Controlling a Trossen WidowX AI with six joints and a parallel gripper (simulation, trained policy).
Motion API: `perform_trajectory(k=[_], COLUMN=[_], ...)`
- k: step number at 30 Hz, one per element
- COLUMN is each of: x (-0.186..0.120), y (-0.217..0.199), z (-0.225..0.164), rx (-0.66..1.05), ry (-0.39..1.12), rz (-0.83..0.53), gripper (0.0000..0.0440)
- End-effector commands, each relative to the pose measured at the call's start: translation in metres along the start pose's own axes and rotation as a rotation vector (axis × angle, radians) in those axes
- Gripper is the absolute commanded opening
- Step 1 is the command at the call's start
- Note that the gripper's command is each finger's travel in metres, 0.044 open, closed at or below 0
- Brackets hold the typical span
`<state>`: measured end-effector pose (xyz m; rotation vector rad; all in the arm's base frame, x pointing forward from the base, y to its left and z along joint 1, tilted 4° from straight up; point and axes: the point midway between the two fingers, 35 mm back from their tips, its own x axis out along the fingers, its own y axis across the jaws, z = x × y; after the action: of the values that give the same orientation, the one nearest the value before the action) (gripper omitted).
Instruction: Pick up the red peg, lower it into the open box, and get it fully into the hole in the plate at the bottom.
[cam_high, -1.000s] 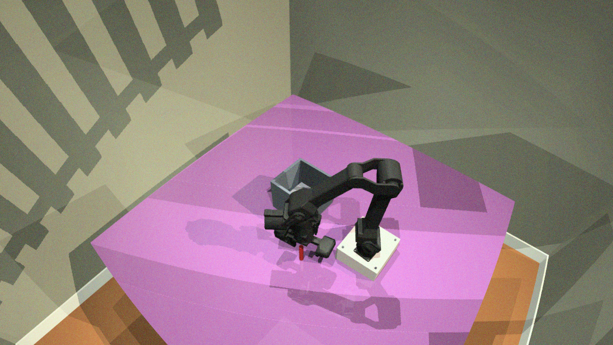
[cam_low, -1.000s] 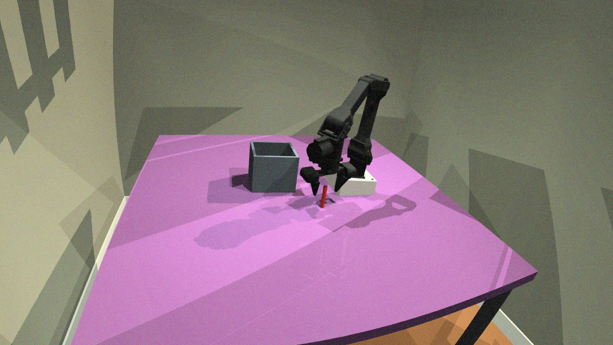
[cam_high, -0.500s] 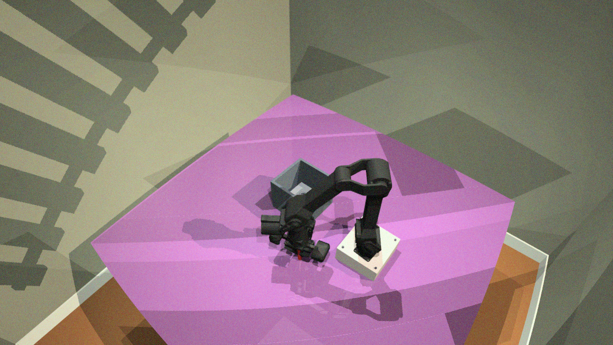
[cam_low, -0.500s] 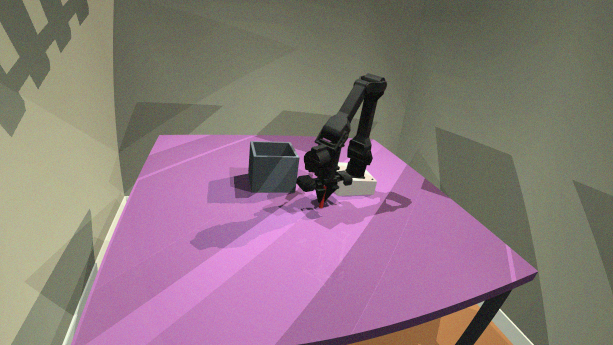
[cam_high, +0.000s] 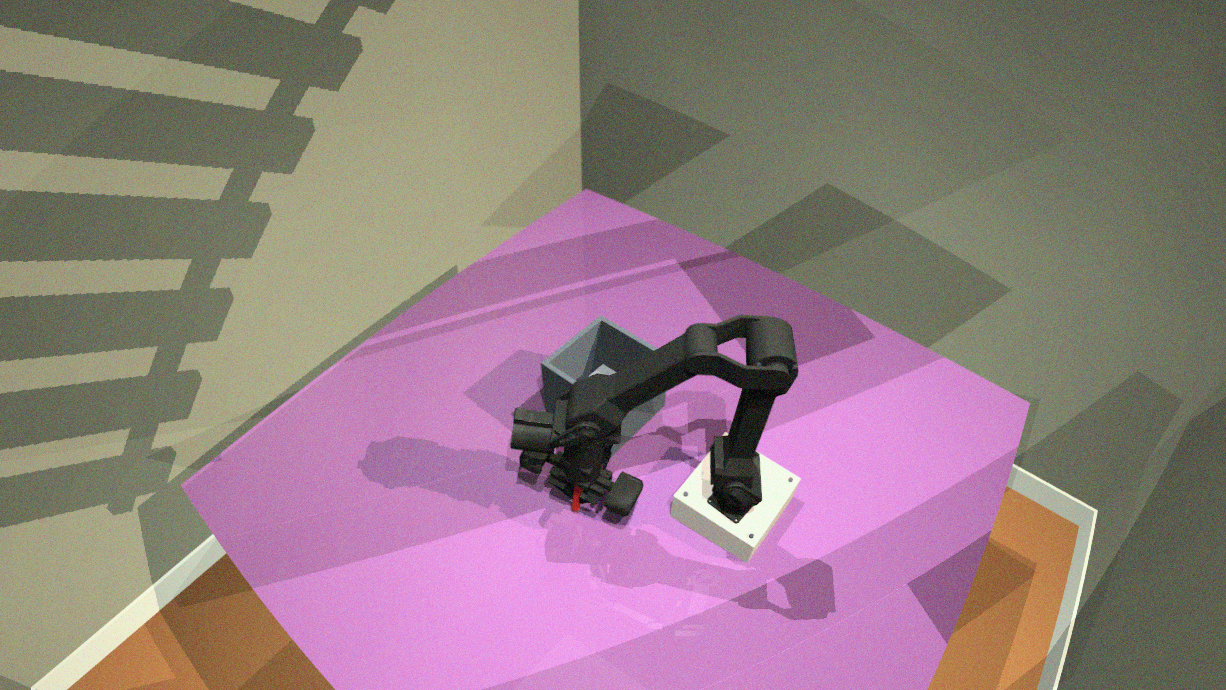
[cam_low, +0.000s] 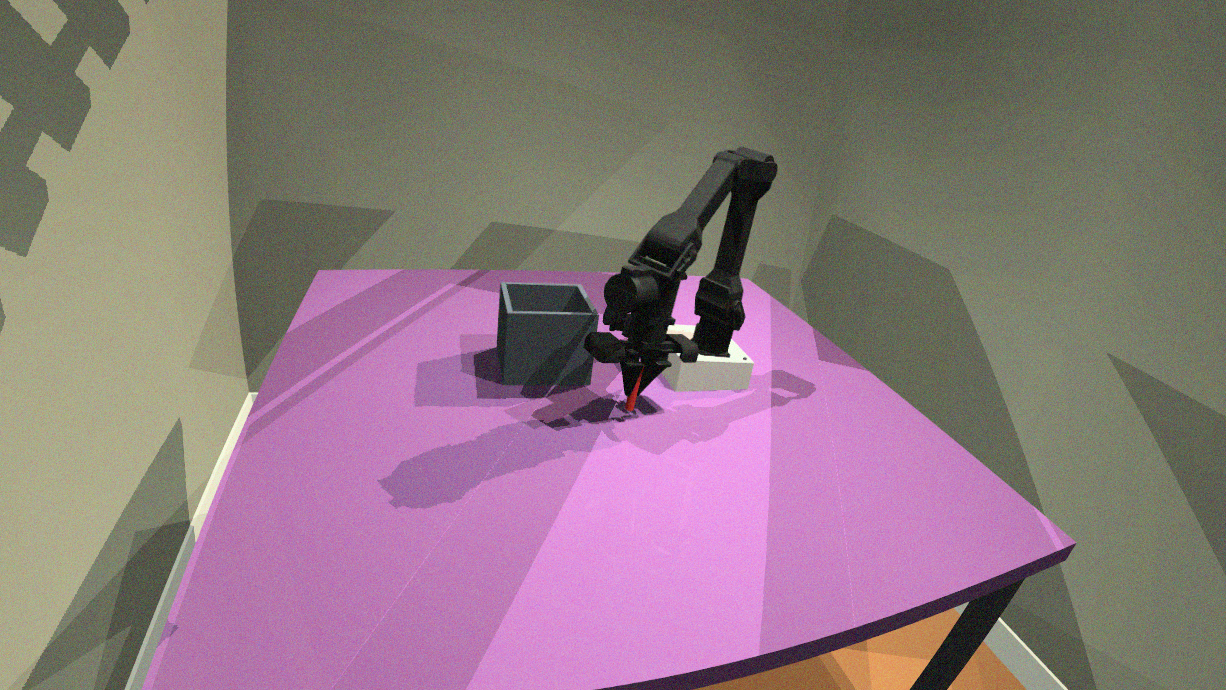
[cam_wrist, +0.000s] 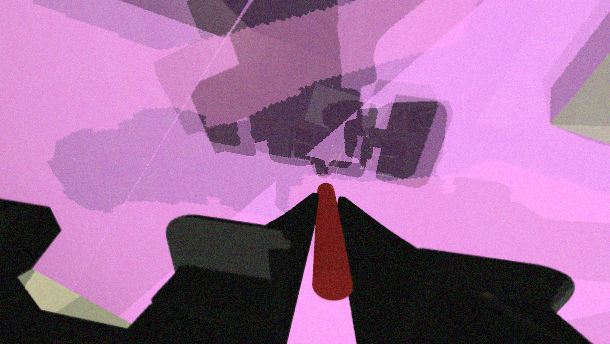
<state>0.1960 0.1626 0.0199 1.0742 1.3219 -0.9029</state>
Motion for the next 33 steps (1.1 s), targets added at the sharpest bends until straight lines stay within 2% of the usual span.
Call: perform_trajectory(k=[1, 14, 25, 33], x=[-0.013, -0.066, -0.111, -0.128], y=[0.01, 0.048, 0.068, 0.073], z=[-0.002, 0.009, 0.044, 0.079], rx=[0.004, -0.013, -0.017, 0.004], ry=[0.02, 0.028, -0.028, -0.086], rz=[0.038, 0.178, 0.235, 0.235], gripper=[0.0, 0.0, 0.0, 0.0])
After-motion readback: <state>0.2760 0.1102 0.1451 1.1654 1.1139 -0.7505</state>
